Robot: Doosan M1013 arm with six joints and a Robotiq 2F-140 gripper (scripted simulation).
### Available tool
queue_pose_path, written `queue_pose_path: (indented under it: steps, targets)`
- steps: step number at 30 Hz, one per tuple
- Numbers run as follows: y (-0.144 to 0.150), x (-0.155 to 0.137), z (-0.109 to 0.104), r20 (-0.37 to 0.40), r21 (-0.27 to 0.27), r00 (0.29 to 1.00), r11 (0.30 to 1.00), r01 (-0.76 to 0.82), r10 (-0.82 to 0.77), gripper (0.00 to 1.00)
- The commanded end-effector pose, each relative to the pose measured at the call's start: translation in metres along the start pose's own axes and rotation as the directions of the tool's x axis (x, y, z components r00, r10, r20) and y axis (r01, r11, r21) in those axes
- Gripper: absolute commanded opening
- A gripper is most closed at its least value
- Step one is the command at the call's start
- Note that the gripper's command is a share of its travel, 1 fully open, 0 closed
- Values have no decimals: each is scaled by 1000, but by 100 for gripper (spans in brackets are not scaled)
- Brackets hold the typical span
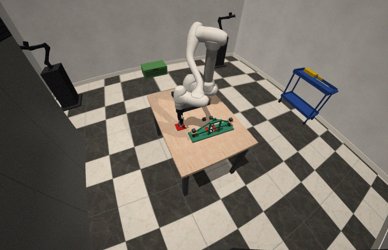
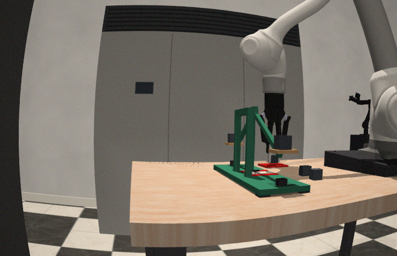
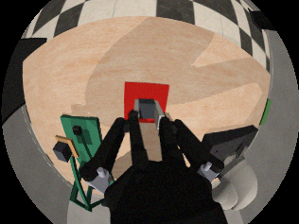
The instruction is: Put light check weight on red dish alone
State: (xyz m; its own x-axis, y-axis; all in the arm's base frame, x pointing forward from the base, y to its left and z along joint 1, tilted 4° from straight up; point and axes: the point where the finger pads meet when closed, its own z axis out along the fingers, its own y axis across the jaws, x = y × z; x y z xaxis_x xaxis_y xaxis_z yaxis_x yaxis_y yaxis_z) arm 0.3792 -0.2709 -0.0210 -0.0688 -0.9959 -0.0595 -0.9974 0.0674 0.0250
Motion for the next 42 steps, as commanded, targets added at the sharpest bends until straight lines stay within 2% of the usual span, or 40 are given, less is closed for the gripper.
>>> queue_pose_path:
  steps: [1,42]
  targets:
    - [3,1,2,2,0,1000,1000,-2,2,24]
    - [3,1,6,2,0,1000,1000,-2,2,24]
